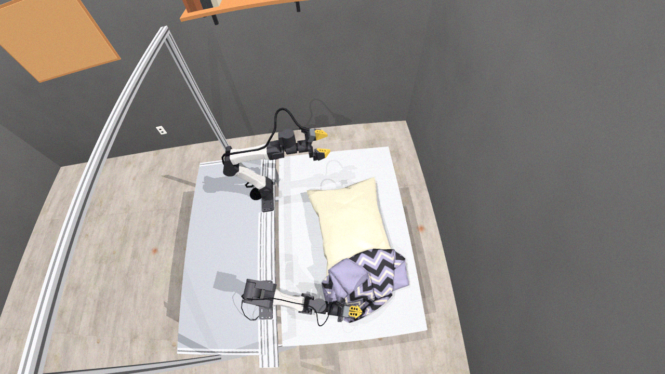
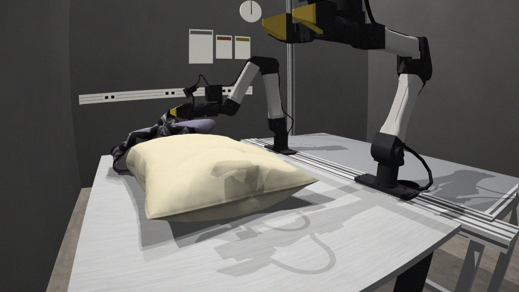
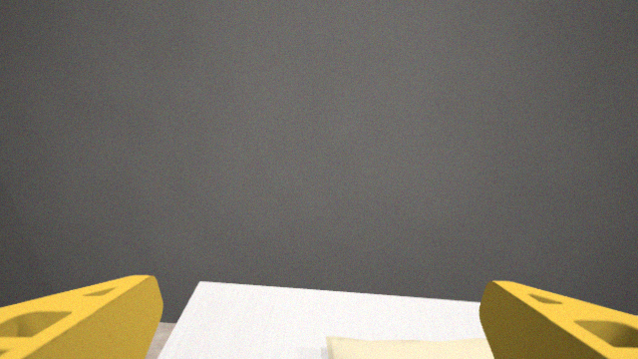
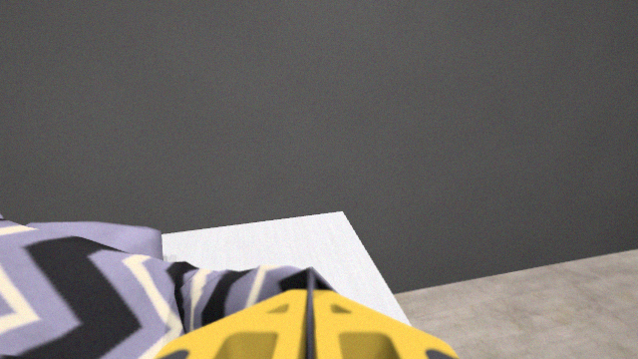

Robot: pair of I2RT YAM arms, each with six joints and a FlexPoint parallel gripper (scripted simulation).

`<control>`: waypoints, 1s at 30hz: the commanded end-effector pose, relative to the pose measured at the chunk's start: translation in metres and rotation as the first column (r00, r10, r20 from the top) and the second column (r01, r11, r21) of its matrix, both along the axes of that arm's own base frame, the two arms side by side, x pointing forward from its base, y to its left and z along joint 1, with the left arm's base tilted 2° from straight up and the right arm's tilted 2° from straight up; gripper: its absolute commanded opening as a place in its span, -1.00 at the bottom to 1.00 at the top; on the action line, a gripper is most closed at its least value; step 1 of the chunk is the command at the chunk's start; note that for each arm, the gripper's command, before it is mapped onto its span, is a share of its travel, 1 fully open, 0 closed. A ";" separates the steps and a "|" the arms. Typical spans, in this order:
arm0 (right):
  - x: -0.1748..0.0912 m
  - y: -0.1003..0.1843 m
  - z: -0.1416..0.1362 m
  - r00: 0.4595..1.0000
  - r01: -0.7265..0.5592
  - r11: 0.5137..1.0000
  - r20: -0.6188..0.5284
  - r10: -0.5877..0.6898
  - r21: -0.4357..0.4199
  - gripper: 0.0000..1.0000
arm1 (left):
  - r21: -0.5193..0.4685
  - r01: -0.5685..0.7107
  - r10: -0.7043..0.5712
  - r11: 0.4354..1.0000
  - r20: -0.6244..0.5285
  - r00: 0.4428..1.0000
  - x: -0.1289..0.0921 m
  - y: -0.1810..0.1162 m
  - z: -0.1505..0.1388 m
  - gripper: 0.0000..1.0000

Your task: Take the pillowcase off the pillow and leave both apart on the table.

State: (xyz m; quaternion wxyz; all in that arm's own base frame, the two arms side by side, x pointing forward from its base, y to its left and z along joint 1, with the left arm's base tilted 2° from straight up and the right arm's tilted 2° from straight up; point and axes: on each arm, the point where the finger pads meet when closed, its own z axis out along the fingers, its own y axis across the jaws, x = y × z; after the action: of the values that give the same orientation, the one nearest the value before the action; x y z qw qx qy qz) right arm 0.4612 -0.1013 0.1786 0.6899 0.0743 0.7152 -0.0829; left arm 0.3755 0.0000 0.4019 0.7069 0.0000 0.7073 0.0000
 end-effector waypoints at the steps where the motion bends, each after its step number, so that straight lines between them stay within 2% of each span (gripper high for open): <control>1: 0.000 0.000 0.016 1.000 -0.005 1.000 0.028 0.005 -0.008 -1.00 | 0.007 0.011 -0.012 1.000 0.042 0.999 -0.008 -0.005 0.019 1.00; 5: 0.000 0.000 0.016 1.000 -0.005 1.000 0.029 0.005 -0.008 -1.00 | 0.007 0.011 -0.012 1.000 0.042 0.999 -0.008 -0.005 0.019 1.00; 6: 0.002 0.001 0.000 1.000 -0.006 1.000 -0.007 0.006 0.000 -1.00 | 0.007 0.011 -0.012 1.000 0.042 0.999 -0.008 -0.005 0.019 1.00; 7: 0.004 -0.001 -0.005 1.000 -0.005 1.000 -0.018 0.005 0.002 -1.00 | 0.007 0.011 -0.012 1.000 0.042 0.999 -0.008 -0.005 0.019 1.00; 27: 0.004 0.000 0.002 1.000 -0.006 1.000 0.008 0.006 -0.003 -1.00 | 0.007 0.011 -0.012 1.000 0.042 0.999 -0.008 -0.005 0.019 1.00; 28: 0.004 0.000 0.001 1.000 -0.006 1.000 0.005 0.006 -0.003 -1.00 | 0.007 0.011 -0.012 1.000 0.042 0.999 -0.008 -0.005 0.019 -0.11; 30: 0.004 0.000 0.002 1.000 -0.006 1.000 0.009 0.006 -0.003 -1.00 | 0.007 0.011 -0.012 1.000 0.042 0.999 -0.008 -0.005 0.019 -0.11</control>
State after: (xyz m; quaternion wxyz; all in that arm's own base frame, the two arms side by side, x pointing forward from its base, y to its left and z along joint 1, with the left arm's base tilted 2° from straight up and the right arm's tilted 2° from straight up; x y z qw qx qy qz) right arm 0.4608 -0.1013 0.1810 0.6918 0.0740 0.7134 -0.0830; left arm 0.3755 0.0000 0.4019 0.7069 0.0000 0.7073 0.0000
